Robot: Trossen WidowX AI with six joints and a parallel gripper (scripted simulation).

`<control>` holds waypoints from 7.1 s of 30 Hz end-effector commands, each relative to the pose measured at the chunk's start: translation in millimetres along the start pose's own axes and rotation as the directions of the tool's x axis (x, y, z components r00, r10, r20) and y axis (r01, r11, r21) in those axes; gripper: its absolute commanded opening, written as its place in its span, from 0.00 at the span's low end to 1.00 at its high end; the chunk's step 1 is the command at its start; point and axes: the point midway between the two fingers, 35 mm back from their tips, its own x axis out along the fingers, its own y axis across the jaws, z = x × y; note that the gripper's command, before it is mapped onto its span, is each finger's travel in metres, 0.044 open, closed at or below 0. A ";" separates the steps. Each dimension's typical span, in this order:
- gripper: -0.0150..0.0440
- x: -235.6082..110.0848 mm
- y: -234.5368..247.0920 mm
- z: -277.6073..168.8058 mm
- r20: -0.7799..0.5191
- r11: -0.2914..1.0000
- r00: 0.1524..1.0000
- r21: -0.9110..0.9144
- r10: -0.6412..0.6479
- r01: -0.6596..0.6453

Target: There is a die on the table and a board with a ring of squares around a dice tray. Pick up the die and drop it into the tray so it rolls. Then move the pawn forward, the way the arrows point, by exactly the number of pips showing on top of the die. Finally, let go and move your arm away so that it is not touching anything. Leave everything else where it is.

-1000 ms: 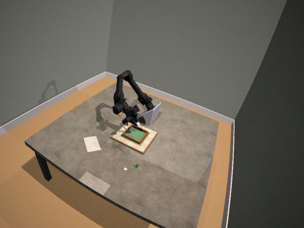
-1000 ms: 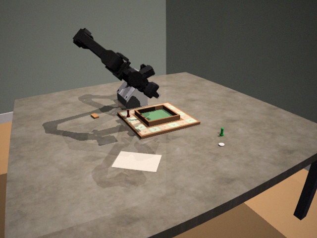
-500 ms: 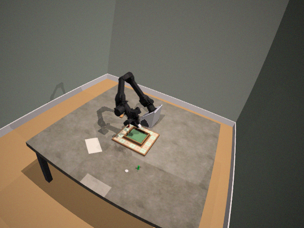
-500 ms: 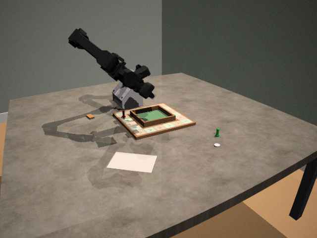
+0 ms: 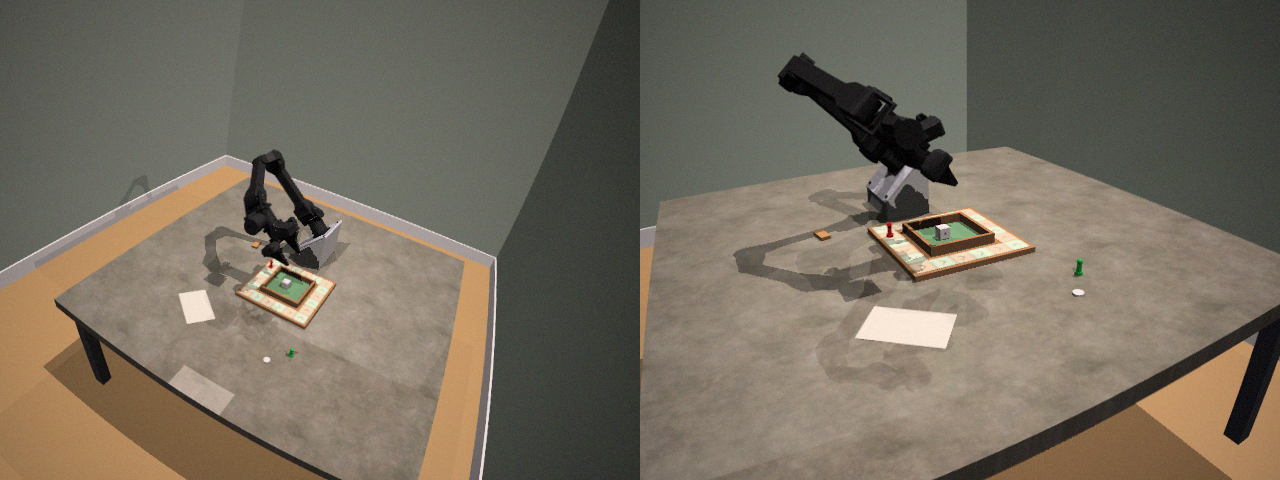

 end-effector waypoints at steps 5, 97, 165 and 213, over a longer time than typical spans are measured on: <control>1.00 36.5 2.2 -7.3 -0.603 0.999 0.797 0.028 0.042 -0.032; 0.25 13.9 62.7 -145.7 -0.723 -0.211 0.691 0.678 -0.017 0.704; 0.25 -23.6 -114.1 -109.2 -0.722 -0.219 0.691 0.678 -0.025 0.701; 1.00 -23.8 -109.2 -95.6 -0.716 -0.209 0.698 0.687 -0.028 0.696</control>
